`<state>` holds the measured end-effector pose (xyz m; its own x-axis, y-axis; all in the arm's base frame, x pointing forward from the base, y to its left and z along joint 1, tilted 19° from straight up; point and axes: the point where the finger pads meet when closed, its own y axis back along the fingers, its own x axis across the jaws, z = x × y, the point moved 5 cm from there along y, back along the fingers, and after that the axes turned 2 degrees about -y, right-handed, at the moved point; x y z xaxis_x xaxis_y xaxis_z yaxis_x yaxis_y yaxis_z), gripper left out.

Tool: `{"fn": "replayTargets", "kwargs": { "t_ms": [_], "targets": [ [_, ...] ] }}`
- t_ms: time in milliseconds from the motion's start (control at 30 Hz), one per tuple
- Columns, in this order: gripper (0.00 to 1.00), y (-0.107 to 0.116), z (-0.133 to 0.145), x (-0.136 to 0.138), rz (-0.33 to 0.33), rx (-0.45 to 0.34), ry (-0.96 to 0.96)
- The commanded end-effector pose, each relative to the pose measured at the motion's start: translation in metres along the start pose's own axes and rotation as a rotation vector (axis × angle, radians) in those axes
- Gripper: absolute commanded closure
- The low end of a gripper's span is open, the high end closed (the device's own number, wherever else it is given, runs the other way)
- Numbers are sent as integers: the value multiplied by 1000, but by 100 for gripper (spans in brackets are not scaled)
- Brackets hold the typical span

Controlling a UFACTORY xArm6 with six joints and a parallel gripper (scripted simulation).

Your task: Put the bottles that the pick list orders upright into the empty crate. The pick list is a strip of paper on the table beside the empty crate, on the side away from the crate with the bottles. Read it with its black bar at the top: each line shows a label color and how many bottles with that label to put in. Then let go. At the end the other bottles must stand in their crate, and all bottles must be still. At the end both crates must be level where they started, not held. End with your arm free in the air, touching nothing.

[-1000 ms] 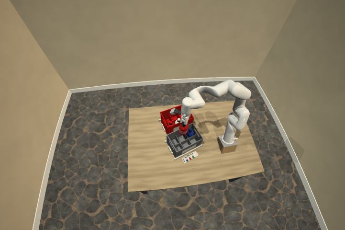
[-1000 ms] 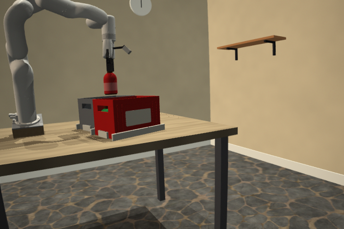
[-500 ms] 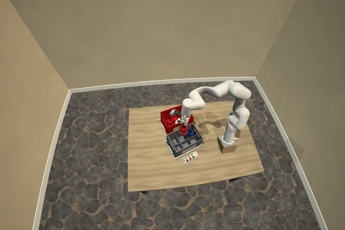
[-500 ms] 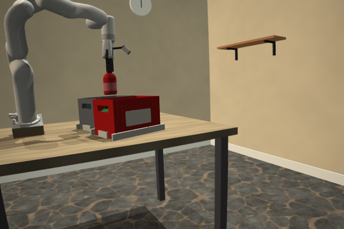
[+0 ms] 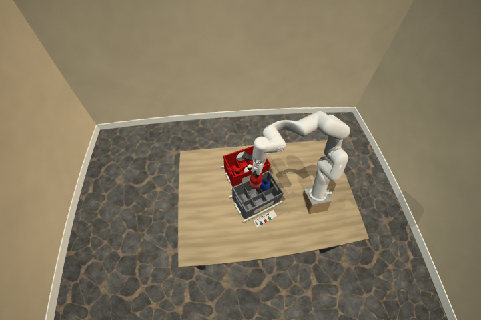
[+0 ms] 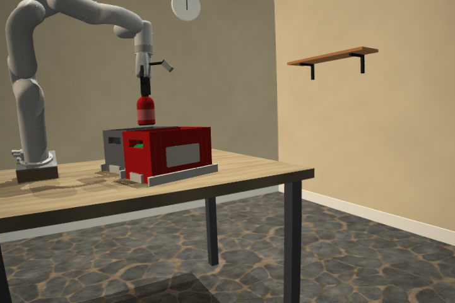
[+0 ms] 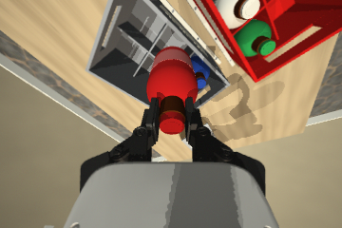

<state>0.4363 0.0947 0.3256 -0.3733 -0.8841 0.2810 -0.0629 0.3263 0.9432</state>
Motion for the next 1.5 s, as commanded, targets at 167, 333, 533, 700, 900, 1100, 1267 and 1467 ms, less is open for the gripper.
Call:
{"fn": "replayTargets", "kwargs": {
  "t_ms": [167, 333, 533, 700, 900, 1100, 1267, 1467],
  "targets": [
    [100, 2, -2, 0, -3, 4, -1],
    [100, 2, -2, 0, -3, 4, -1],
    [100, 2, -2, 1, -3, 4, -1],
    [100, 2, -2, 1, -3, 4, -1],
    [100, 0, -2, 1, -3, 4, -1],
    [100, -6, -2, 1, -3, 4, -1],
    [100, -11, -2, 1, -3, 4, -1],
    [100, -15, -2, 1, -3, 4, -1]
  ]
}}
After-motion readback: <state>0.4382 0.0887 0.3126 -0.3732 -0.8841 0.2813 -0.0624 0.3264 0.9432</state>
